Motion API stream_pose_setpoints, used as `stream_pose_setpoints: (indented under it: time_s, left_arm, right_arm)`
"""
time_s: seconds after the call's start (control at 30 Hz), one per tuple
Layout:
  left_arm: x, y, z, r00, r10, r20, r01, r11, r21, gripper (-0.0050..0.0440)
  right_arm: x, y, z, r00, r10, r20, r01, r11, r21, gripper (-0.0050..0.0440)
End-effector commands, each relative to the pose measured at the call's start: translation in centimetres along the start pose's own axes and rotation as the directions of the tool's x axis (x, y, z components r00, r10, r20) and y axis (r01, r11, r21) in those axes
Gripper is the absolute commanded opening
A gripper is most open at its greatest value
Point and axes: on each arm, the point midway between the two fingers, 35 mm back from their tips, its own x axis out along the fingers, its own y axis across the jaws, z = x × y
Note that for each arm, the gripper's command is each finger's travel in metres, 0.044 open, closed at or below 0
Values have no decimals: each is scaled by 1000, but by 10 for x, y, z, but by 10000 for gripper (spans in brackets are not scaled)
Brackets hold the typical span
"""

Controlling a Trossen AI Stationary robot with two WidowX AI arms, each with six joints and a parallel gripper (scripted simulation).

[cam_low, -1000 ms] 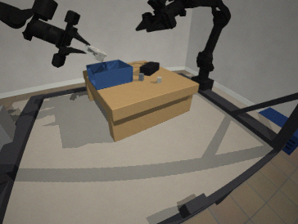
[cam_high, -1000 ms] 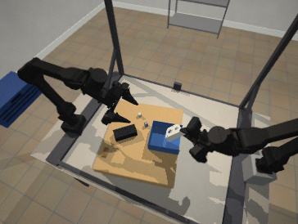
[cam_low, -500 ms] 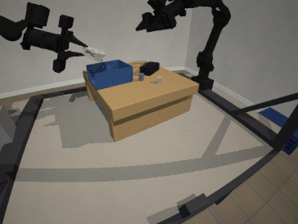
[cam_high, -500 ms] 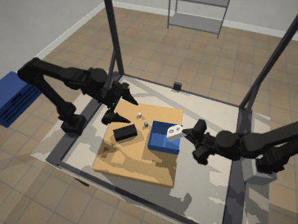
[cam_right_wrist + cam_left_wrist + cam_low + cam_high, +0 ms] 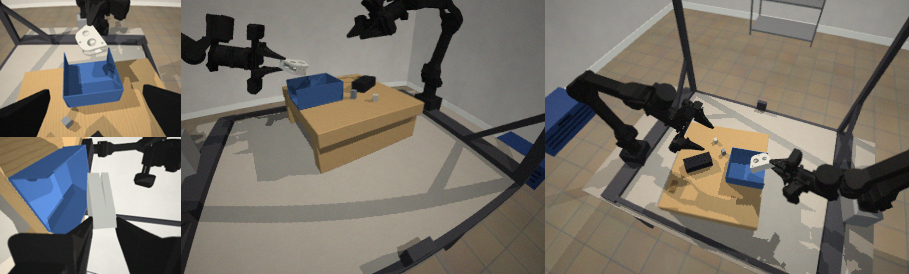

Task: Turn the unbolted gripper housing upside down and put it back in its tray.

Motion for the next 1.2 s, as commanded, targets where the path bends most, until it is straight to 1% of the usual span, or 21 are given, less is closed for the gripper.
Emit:
stream_pose_setpoints:
  time_s: [0.0, 0.27, 1.17]
  left_arm:
    - [-1, 1, -1, 999, -37, -3, 37, 999, 14, 118]
    - [0, 2, -1, 999, -38, -3, 38, 999, 15, 118]
    - [7, 19, 2, 999, -38, -3, 38, 999, 15, 118]
  right_arm:
    - [-7, -1, 8, 1000, -4, 26, 4, 1000, -3, 436]
    - [-7, -1, 8, 1000, -4, 26, 4, 1000, -3, 436]
    - [-7, -1, 8, 1000, -4, 26, 4, 1000, -3, 436]
